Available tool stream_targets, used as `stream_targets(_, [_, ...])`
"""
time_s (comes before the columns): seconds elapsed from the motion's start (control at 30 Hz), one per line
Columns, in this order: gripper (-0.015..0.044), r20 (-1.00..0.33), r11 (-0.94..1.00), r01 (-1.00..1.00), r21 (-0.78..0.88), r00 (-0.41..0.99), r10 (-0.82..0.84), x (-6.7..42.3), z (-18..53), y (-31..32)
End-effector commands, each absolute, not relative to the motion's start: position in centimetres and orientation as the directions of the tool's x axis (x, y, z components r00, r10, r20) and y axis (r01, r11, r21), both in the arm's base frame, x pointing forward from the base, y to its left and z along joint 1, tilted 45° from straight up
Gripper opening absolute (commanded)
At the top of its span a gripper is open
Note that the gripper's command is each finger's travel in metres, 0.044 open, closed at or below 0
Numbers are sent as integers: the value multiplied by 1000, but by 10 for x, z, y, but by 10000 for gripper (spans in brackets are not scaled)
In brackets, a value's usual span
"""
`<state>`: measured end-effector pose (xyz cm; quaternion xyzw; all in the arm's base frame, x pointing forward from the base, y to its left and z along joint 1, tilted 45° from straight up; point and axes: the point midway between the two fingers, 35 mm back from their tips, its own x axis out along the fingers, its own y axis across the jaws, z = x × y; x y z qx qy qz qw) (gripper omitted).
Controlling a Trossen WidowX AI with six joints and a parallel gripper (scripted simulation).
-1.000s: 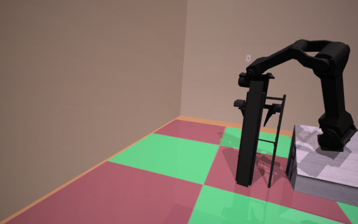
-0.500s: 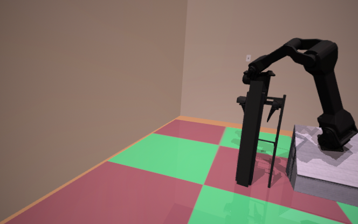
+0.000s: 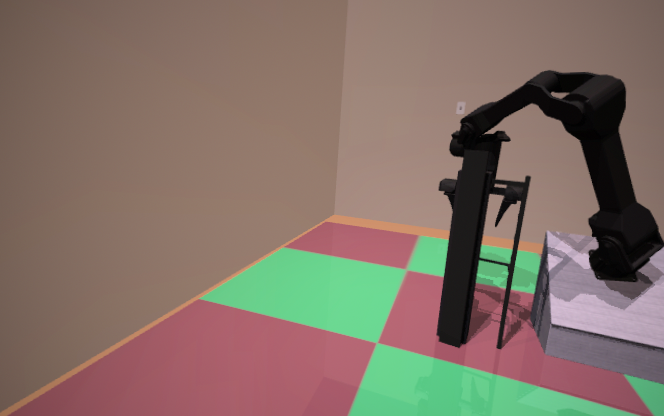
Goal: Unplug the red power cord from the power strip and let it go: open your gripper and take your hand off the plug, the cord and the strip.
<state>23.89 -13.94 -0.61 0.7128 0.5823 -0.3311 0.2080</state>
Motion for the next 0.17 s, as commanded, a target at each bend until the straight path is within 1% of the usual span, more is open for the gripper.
stream_targets(0.0, [440, -715, -231, 969, -90, 98, 692, 238, -7, -140])
stream_targets(0.13, [440, -715, -231, 969, -90, 98, 692, 238, -7, -140])
